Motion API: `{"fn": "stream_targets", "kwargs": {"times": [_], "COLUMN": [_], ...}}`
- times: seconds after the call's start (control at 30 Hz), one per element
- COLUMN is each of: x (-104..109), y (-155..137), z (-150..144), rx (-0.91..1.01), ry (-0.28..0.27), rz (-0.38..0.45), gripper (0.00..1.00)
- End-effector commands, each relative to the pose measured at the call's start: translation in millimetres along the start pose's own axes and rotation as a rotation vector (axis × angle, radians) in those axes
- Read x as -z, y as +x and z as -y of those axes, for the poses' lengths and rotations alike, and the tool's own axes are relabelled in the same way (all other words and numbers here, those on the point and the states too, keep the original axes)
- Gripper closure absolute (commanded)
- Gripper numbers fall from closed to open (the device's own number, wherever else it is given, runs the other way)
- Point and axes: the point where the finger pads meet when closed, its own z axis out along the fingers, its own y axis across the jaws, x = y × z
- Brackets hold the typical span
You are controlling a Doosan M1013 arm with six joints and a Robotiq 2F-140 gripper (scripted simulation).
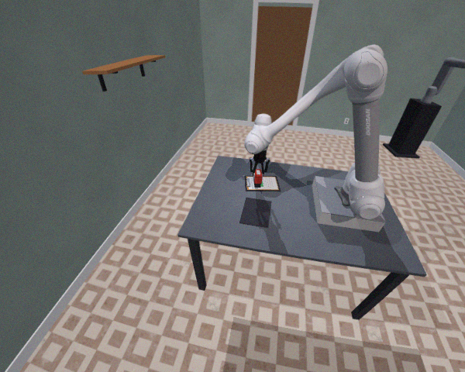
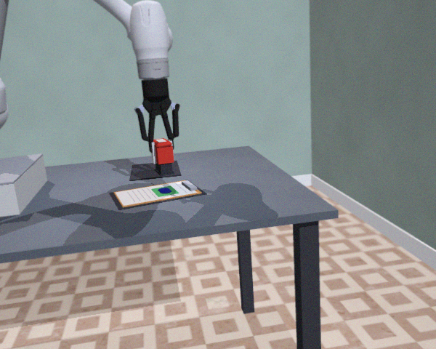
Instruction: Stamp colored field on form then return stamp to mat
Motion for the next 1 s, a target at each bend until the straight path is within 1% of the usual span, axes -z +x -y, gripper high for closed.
{"fn": "stream_targets", "kwargs": {"times": [0.0,0.3,0.37,0.4,0.53,0.67,0.73,0.97], "x": [-0.1,-1.1,-1.1,-1.0,-1.1,-1.1,-1.1,-1.1], "y": [69.1,194.5,194.5,227.2,229.4,250.2,256.0,256.4], "z": [-10.9,-15.8,-15.8,-18.9,-19.4,-23.8,-25.0,-25.1], "rx": [-0.028,-0.043,-0.043,-0.043,-0.043,-0.043,-0.043,-0.043], "ry": [0.001,0.001,0.001,0.001,0.001,0.001,0.001,0.001], "rz": [0.004,0.004,0.004,0.004,0.004,0.004,0.004,0.004], "gripper": [0.82,0.82,0.82,0.82,0.82,0.82,0.82,0.82]}}
